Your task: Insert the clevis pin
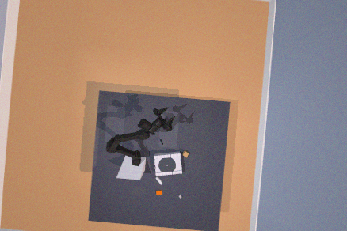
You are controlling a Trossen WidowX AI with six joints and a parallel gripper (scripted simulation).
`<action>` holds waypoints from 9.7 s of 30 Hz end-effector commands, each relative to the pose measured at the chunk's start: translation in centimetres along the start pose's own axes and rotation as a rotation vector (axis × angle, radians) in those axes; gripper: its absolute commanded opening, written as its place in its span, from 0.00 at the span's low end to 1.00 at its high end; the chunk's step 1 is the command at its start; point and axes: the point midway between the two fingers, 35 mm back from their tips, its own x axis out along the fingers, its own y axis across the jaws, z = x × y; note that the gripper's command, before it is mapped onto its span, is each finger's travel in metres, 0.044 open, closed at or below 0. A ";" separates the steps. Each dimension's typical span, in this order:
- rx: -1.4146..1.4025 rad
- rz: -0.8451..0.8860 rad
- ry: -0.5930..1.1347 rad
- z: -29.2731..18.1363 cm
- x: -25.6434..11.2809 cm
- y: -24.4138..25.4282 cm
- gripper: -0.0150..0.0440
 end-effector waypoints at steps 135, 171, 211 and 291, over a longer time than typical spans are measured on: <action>1.586 1.322 -1.510 24.1 -26.1 5.3 0.25; 1.608 1.342 -1.503 25.5 -25.4 4.4 0.25; 1.614 1.336 -1.503 29.2 -25.7 2.7 0.43; 1.269 1.532 -1.279 23.4 -24.5 3.9 0.25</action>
